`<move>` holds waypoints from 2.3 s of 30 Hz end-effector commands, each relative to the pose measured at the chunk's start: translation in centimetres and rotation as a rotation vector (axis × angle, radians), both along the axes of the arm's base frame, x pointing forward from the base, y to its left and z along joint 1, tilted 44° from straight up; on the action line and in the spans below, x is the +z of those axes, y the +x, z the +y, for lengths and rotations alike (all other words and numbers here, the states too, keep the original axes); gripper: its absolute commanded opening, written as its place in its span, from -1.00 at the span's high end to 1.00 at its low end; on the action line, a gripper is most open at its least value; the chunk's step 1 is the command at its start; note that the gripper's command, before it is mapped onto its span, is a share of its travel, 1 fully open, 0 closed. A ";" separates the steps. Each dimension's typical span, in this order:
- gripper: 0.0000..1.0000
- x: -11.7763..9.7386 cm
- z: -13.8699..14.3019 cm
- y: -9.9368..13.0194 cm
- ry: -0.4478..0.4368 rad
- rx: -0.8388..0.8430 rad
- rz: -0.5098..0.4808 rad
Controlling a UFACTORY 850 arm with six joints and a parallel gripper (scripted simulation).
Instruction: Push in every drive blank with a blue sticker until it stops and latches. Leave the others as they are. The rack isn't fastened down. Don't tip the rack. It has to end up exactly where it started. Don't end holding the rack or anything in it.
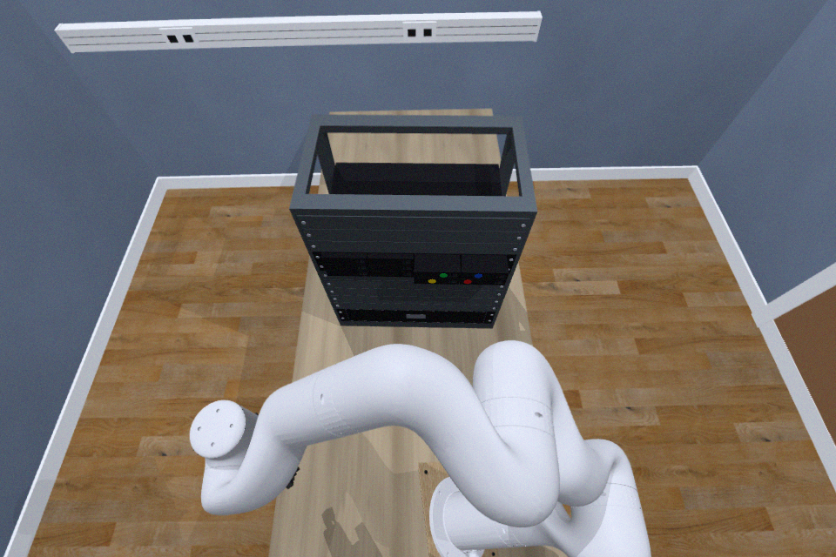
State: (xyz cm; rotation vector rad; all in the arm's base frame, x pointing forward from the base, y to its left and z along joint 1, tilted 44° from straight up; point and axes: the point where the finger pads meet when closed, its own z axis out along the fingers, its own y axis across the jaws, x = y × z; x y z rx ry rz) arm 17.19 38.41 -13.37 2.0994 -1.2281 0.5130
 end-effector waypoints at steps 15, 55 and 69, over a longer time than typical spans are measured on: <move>-1.00 0.0 0.1 0.0 0.002 0.000 -0.001; -1.00 0.0 0.1 0.0 0.003 0.000 0.000; -1.00 -0.3 0.3 -0.6 0.033 -0.009 0.017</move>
